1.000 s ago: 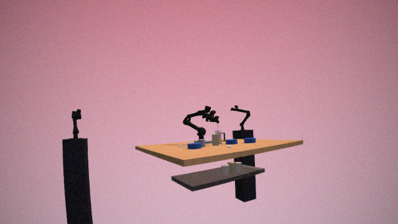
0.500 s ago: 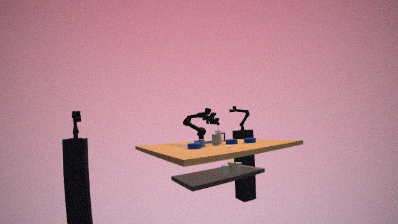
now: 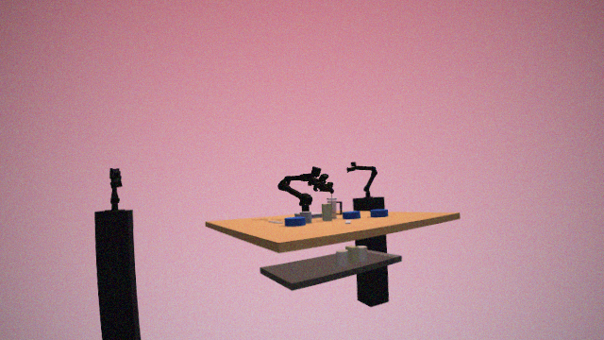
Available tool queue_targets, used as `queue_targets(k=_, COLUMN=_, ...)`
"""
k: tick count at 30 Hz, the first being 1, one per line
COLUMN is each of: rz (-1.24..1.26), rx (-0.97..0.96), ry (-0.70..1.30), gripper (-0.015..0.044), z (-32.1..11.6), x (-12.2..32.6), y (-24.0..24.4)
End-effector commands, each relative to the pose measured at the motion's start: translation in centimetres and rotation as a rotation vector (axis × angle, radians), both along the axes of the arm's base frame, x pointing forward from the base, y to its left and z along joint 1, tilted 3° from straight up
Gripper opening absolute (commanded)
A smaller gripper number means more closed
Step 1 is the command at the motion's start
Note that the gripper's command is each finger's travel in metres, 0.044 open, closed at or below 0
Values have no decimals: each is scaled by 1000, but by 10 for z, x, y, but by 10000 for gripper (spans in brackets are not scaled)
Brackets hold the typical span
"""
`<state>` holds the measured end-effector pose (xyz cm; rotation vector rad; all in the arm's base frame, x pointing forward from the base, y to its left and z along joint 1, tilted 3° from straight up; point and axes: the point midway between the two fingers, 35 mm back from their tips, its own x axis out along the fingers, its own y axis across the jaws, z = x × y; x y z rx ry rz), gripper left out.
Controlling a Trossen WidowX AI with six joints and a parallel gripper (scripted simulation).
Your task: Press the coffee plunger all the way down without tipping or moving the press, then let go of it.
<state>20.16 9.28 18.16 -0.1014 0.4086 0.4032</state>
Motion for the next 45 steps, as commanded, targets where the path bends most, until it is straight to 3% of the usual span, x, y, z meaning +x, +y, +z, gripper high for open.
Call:
queue_targets(k=1, rz=3, rx=-29, ry=46, gripper=119, z=-19, x=1, y=0)
queue_targets(k=45, rz=2, rx=-28, ry=46, gripper=119, z=-16, x=7, y=3)
